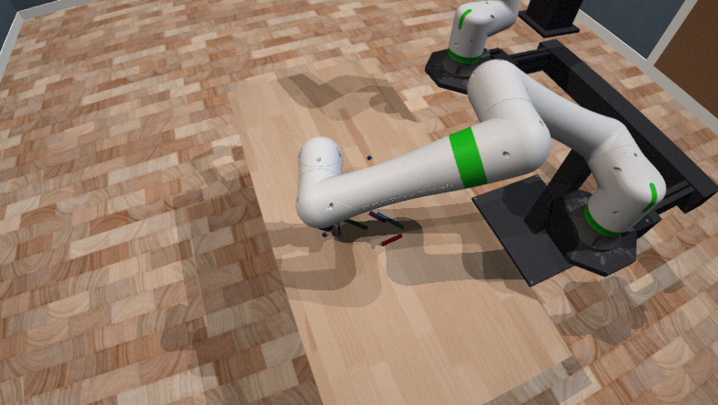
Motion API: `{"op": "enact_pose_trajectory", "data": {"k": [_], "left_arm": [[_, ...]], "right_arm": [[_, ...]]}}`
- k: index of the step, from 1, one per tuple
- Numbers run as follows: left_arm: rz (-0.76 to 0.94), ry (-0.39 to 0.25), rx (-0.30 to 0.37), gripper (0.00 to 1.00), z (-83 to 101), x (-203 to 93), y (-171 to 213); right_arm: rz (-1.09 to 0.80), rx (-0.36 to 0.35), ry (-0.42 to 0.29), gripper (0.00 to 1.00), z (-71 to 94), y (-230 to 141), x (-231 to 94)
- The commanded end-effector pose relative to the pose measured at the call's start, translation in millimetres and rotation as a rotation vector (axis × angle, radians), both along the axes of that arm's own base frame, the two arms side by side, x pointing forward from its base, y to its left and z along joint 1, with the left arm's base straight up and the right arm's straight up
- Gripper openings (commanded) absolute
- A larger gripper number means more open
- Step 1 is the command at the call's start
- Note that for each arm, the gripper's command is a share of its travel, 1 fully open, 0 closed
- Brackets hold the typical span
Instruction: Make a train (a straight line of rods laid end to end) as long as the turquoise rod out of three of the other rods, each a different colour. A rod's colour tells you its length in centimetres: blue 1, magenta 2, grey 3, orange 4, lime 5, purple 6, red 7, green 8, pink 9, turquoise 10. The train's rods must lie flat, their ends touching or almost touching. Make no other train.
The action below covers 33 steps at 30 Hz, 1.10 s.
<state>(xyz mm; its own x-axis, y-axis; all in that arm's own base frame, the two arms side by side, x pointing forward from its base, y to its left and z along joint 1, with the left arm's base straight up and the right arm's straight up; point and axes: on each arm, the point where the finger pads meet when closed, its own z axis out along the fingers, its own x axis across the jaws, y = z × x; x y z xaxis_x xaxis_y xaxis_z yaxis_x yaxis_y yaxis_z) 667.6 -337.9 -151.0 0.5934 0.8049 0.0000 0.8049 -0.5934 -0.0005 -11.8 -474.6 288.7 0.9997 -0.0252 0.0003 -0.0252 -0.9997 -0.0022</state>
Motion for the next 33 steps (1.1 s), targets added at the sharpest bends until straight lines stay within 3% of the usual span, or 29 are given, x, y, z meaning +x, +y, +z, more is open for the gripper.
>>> {"op": "enact_pose_trajectory", "data": {"k": [1,15,21,33], "left_arm": [[0.0,-0.002,-0.001,0.24,1.6,1,-1],[0.0,-0.002,-0.001,0.24,2.1,1,-1],[0.0,-0.002,-0.001,0.24,10.7,1,-1],[0.0,-0.002,-0.001,0.24,90.5,1,0]], "right_arm": [[0.0,-0.002,0.0,1.0,1.0,0,0],[0.0,-0.002,0.0,1.0,1.0,0,0],[0.0,-0.002,0.0,1.0,1.0,0,0],[0.0,-0.002,0.0,1.0,1.0,0,0]]}}
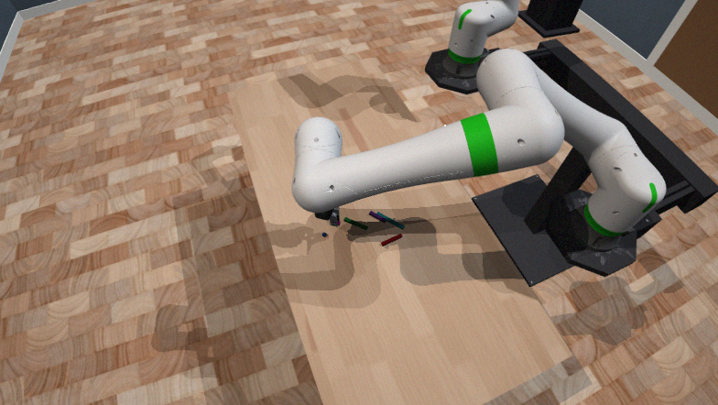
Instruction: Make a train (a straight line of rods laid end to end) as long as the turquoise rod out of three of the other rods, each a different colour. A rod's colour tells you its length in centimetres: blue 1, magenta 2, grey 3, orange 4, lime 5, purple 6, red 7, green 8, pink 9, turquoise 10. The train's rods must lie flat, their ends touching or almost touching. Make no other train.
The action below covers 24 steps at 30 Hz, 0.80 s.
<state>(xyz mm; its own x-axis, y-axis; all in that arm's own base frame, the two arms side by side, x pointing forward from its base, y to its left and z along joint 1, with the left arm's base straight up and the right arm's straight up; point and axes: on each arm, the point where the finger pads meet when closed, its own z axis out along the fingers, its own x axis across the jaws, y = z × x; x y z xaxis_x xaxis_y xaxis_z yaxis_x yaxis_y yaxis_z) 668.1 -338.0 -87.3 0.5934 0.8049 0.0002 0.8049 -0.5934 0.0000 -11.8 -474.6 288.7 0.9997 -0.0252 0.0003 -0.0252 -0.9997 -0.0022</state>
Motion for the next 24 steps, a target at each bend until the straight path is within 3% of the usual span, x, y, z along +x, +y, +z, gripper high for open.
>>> {"op": "enact_pose_trajectory", "data": {"k": [1,15,18,22,24], "left_arm": [[0.0,-0.002,-0.001,0.24,31.1,0,0],[-0.003,-0.002,-0.001,0.24,38.0,0,-2],[-0.085,-0.002,-0.001,0.24,38.1,-18,-40],[-0.108,-0.002,-0.001,0.24,38.1,-24,-51],[-0.169,-0.002,-0.001,0.24,38.1,-39,-78]], "right_arm": [[0.0,-0.002,0.0,1.0,1.0,0,0],[0.0,-0.002,0.0,1.0,1.0,0,0],[0.0,-0.002,0.0,1.0,1.0,0,0],[0.0,-0.002,0.0,1.0,1.0,0,0],[0.0,-0.002,0.0,1.0,1.0,0,0]]}}
